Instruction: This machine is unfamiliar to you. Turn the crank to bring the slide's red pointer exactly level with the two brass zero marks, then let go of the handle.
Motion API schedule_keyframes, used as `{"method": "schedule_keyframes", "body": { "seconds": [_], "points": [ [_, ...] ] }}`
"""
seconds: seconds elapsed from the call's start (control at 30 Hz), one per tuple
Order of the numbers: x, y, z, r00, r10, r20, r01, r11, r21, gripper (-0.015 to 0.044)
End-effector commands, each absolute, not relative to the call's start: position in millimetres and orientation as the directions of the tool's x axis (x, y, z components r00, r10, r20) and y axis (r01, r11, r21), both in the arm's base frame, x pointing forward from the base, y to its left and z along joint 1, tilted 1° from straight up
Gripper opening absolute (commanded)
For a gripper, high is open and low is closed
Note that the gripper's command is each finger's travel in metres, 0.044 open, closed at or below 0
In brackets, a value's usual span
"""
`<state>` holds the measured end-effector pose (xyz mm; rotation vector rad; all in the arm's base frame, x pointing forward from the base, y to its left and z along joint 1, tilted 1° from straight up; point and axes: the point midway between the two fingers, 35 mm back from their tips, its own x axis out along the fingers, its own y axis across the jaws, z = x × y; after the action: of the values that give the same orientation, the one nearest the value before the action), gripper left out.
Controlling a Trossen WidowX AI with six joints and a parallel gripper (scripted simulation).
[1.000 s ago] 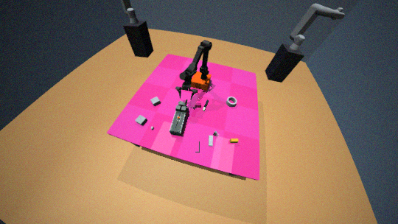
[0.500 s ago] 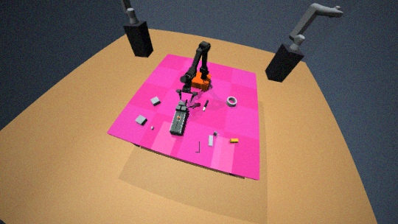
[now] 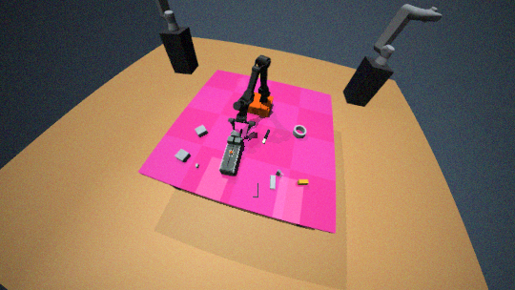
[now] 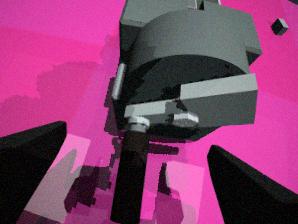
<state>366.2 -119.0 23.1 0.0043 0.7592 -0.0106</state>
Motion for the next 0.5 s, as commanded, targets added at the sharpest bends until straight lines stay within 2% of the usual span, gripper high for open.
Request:
{"method": "schedule_keyframes", "body": {
  "seconds": [0.0,0.47],
  "points": [
    [365,-118,16,0.723,-0.005,-0.69,0.006,1.0,-0.002,0.044],
    [363,-117,-3,0.723,-0.005,-0.691,0.006,1.0,-0.001,0.044]
  ]
}}
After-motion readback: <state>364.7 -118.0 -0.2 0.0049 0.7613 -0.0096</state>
